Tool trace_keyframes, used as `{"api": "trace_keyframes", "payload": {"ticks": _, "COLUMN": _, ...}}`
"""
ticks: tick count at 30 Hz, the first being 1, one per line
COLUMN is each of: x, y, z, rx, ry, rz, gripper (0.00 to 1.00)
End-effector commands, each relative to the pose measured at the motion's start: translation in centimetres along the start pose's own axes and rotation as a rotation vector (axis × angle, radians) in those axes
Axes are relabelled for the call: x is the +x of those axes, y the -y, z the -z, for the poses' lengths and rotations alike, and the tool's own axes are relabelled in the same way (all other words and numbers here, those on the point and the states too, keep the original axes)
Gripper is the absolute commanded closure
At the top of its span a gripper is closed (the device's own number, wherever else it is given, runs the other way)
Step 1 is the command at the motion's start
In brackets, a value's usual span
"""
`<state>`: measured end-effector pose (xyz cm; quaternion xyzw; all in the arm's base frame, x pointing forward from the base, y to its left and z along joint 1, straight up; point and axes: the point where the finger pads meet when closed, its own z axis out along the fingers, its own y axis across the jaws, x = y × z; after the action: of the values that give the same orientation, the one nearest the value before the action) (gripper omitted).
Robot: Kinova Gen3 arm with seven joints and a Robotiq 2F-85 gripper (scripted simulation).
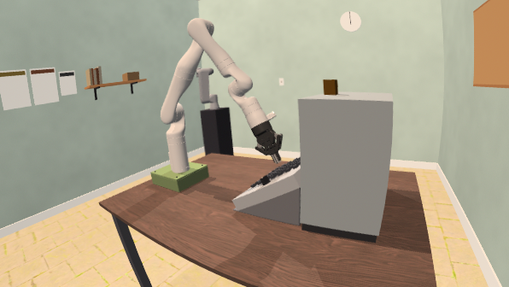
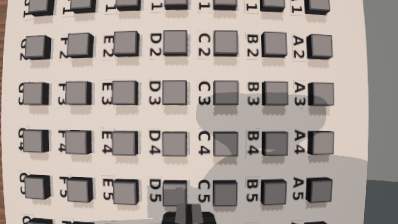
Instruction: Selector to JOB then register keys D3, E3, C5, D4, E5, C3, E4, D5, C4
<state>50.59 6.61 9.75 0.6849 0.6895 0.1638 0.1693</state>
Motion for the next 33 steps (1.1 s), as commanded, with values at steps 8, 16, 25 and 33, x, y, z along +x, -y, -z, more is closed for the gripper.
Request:
{"api": "trace_keyframes", "payload": {"ticks": 8, "x": 0.6, "y": 1.1, "z": 0.1, "rx": -0.034, "ry": -0.010, "rz": 0.003, "gripper": 0.90}}
{"api": "trace_keyframes", "payload": {"ticks": 16, "x": 0.6, "y": 1.1, "z": -0.8, "rx": -0.035, "ry": -0.010, "rz": 0.003, "gripper": 0.90}}
{"api": "trace_keyframes", "payload": {"ticks": 25, "x": 0.6, "y": 1.0, "z": -1.9, "rx": -0.035, "ry": -0.010, "rz": 0.019, "gripper": 0.90}}
{"api": "trace_keyframes", "payload": {"ticks": 33, "x": 0.6, "y": 1.0, "z": -1.9, "rx": -0.035, "ry": -0.010, "rz": 0.019, "gripper": 0.90}}
